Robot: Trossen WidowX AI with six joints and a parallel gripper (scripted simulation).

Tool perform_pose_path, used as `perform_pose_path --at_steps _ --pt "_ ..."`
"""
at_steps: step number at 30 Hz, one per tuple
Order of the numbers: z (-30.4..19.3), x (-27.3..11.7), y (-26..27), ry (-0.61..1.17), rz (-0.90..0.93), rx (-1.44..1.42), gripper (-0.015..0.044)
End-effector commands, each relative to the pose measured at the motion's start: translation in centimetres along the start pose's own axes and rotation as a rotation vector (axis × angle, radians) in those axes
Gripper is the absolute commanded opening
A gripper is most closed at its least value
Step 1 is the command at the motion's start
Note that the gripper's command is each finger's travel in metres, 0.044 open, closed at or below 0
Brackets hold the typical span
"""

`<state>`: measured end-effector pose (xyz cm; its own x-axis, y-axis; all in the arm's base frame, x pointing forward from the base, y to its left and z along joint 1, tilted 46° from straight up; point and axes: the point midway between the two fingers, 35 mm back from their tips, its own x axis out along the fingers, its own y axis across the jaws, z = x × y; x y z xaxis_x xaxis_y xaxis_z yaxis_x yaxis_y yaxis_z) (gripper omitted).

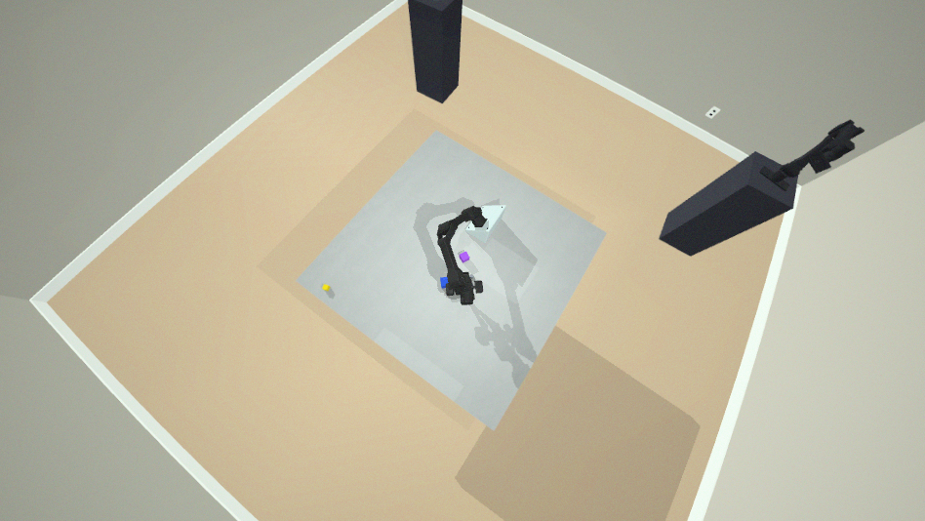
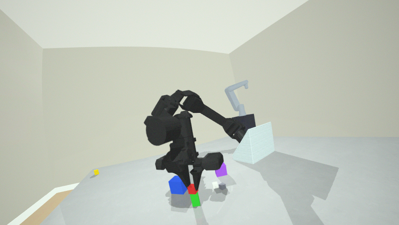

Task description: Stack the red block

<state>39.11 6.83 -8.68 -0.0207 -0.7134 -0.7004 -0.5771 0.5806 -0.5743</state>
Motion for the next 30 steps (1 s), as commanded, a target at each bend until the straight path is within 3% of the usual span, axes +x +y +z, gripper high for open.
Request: perform_pose_path --at_steps 1,9,25,30 --pt "0.01 0.06 -0.04 -0.001 -0.003 -0.003 0.0000" --pt "0.04 -0.39 -0.03 -0.001 -0.003 -0.003 0.0000" --pt "0.01 -0.02 0.01 0.000 0.000 -0.001 0.0420" --pt "0.01 -0.02 0.01 0.000 0.000 -0.001 0.0440"
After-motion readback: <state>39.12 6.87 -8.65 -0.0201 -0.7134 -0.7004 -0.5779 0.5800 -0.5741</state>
